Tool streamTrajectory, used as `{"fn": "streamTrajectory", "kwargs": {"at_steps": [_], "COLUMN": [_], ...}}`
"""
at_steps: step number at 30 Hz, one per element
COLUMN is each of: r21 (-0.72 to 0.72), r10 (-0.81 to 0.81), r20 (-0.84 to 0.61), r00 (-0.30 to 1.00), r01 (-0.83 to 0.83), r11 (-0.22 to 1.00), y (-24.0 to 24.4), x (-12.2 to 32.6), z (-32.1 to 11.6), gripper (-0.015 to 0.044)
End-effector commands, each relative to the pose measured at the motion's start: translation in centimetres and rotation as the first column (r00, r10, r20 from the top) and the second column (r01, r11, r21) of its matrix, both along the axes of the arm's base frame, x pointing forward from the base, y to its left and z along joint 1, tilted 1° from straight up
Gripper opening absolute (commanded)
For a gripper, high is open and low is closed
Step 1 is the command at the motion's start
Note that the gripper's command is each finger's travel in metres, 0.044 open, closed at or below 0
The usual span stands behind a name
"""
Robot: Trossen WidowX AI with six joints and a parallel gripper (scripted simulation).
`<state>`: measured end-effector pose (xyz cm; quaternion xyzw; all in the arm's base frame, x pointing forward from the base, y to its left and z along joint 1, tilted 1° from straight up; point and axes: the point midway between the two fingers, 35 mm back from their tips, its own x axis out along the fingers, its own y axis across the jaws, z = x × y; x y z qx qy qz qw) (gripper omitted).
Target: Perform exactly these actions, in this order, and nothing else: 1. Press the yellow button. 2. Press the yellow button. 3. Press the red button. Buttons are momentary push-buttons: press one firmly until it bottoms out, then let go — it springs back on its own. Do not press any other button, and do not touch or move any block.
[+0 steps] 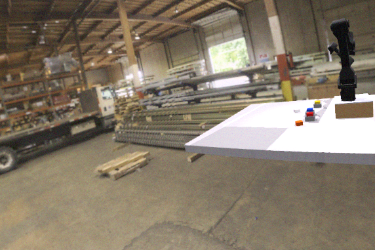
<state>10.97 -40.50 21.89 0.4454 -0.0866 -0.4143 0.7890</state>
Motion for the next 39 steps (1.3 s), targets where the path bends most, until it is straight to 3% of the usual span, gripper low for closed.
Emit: {"fn": "streamTrajectory", "kwargs": {"at_steps": [1,6,12,16,21,33,39], "r21": [0.053,0.146,0.330,0.494,0.703,0.716,0.717], "r10": [0.180,0.383,0.584,0.615,0.477,0.459,0.459], "r20": [-0.325,-0.573,-0.763,-0.780,-0.669,-0.656,-0.656], "r00": [0.929,0.724,0.276,-0.113,-0.570,-0.599,-0.599], "r01": [-0.172,-0.369,-0.611,-0.714,-0.695,-0.686,-0.686], "r11": [0.984,0.918,0.720,0.496,0.155,0.129,0.129], "y": [2.5,6.6,13.2,18.1,23.6,24.0,23.9], "x": [5.7,9.4,11.9,12.1,10.8,10.6,10.8], "z": [-4.3,-7.9,-11.4,-12.8,-13.3,-13.3,-19.2], "gripper": [0.0400,0.0400,0.0400,0.0400,0.0400,0.0400,0.0242]}}
